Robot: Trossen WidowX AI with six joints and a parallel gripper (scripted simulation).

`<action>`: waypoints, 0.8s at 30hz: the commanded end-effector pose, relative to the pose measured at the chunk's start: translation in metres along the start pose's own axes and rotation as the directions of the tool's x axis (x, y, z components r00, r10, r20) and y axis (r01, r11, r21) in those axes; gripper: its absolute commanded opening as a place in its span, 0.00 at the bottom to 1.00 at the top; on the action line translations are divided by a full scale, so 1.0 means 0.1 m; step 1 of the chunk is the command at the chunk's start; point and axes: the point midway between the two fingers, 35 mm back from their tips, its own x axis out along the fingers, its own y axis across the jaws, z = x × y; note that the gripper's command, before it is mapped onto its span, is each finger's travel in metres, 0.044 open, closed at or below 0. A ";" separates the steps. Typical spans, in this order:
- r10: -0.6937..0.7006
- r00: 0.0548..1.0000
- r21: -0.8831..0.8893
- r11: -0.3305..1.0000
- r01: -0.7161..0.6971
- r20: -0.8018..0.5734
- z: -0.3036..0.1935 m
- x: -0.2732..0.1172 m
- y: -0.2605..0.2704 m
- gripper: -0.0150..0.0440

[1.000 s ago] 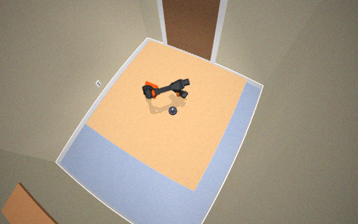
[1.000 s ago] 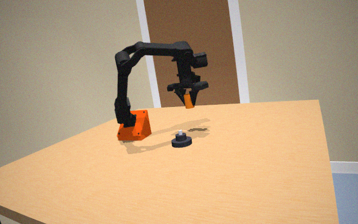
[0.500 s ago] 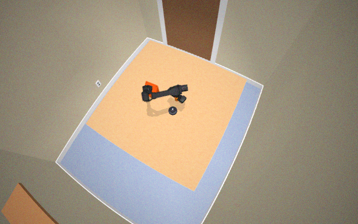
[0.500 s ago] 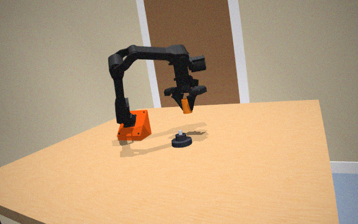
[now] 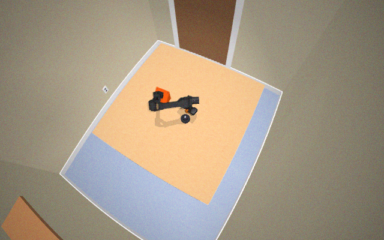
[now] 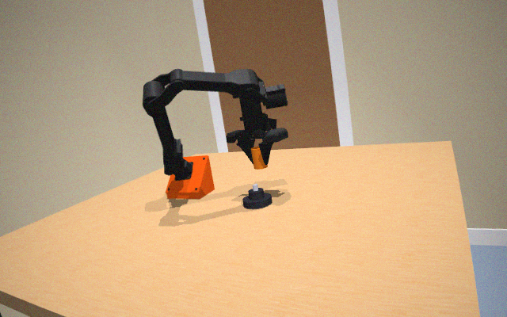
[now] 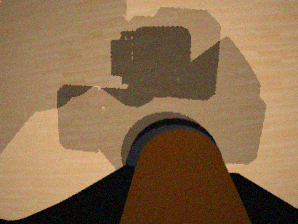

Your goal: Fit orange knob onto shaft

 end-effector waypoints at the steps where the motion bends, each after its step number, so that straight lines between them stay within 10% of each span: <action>1: -0.007 1.000 -0.002 1.000 0.007 -0.008 -0.13 0.03 -0.02 0.25; 24: -0.006 1.000 0.003 1.000 0.006 -0.026 -0.44 0.36 -0.03 0.25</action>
